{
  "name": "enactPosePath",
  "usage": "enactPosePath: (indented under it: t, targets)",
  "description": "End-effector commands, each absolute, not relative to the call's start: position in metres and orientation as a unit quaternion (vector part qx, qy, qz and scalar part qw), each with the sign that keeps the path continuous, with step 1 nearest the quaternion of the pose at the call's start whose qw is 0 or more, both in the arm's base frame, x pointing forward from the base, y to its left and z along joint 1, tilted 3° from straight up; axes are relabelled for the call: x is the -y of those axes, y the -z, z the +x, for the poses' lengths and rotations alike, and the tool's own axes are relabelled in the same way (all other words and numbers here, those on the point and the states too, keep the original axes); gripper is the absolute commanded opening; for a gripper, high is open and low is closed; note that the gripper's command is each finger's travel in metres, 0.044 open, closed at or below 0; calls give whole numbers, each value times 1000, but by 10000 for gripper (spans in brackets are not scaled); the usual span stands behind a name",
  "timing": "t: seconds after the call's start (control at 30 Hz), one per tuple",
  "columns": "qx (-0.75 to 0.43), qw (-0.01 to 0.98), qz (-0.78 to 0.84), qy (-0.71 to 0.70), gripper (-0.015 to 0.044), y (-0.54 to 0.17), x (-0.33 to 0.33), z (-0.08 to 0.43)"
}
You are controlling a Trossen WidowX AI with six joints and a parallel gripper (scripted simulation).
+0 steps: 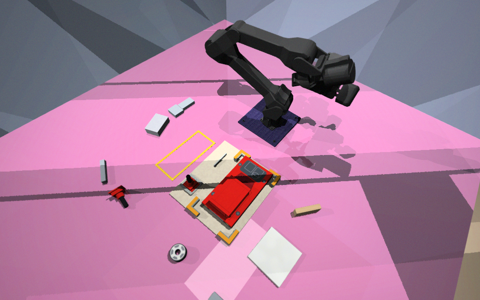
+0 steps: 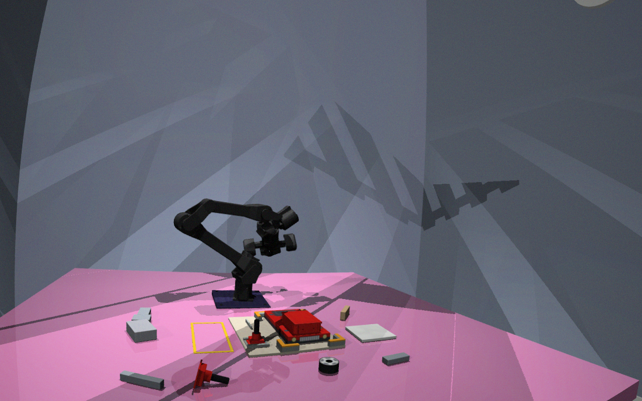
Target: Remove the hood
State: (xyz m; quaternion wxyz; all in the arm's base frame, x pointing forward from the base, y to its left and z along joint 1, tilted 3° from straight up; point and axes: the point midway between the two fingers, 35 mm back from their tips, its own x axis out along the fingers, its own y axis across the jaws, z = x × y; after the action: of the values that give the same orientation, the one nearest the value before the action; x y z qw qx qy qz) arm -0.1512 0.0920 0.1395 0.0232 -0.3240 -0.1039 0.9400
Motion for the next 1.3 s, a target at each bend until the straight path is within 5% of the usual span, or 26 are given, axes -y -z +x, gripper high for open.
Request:
enactPosePath:
  t: [0.0, 0.53, 1.27]
  targets:
    - [100, 27, -326, -940, 26, -140, -93, -151]
    - [-240, 367, -381, -814, 440, -168, -205, -52]
    - [-599, 696, -193, -345, 440, -173, -217, 198]
